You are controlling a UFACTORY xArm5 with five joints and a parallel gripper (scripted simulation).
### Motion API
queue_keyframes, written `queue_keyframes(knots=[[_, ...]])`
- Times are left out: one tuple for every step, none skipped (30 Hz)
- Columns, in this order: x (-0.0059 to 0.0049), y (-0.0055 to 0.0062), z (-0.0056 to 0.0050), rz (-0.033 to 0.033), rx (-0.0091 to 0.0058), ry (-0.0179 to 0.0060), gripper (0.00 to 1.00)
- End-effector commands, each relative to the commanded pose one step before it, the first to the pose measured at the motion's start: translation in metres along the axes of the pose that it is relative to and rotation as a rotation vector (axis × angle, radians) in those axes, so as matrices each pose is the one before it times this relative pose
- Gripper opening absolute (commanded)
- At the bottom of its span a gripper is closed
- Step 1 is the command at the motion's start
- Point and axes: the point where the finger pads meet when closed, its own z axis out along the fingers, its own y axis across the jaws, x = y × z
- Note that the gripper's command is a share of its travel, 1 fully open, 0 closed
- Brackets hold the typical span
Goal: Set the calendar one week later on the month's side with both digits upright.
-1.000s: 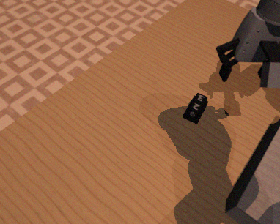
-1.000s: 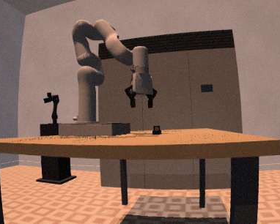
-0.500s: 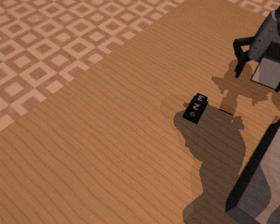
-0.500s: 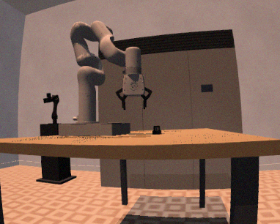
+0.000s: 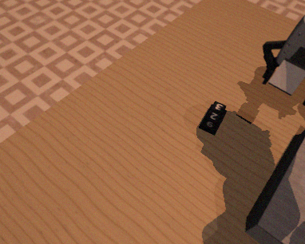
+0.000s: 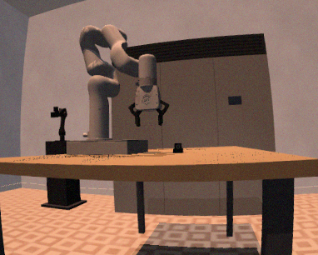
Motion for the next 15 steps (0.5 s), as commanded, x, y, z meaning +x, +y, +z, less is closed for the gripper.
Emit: queue_keyframes(knots=[[-0.00045, 0.0, 0.00932, 0.01566, -0.00141, -0.00046, 1.0], [0.00005, -0.00013, 0.00388, 0.00002, 0.00002, 0.00001, 1.0], [0.00002, -0.00013, 0.00421, 0.00001, 0.00001, 0.0, 1.0], [-0.00003, -0.0001, 0.00443, 0.0, 0.0, 0.0, 1.0], [-0.00002, -0.00015, 0.00454, 0.0, 0.0, 0.0, 1.0], [-0.00004, -0.00008, 0.00451, 0.0, 0.0, 0.0, 1.0], [-0.00001, -0.00016, 0.00438, 0.0, 0.0, 0.0, 1.0], [0.0, 0.0, 0.0, 0.0, 0.0, 0.0, 1.0], [0.0, 0.0, 0.0, 0.0, 0.0, 0.0, 1.0], [-0.00005, -0.00004, 0.00413, 0.0, 0.0, 0.0, 1.0], [-0.00002, -0.00011, 0.00377, 0.0, 0.0, 0.0, 1.0], [-0.00002, -0.00009, 0.00332, 0.0, 0.0, 0.0, 1.0], [-0.00003, -0.00003, 0.00279, 0.0, 0.0, 0.0, 1.0], [-0.00002, -0.00005, 0.00223, 0.0, 0.0, 0.0, 1.0], [-0.00001, -0.00005, 0.00166, 0.0, 0.0, 0.0, 1.0]])
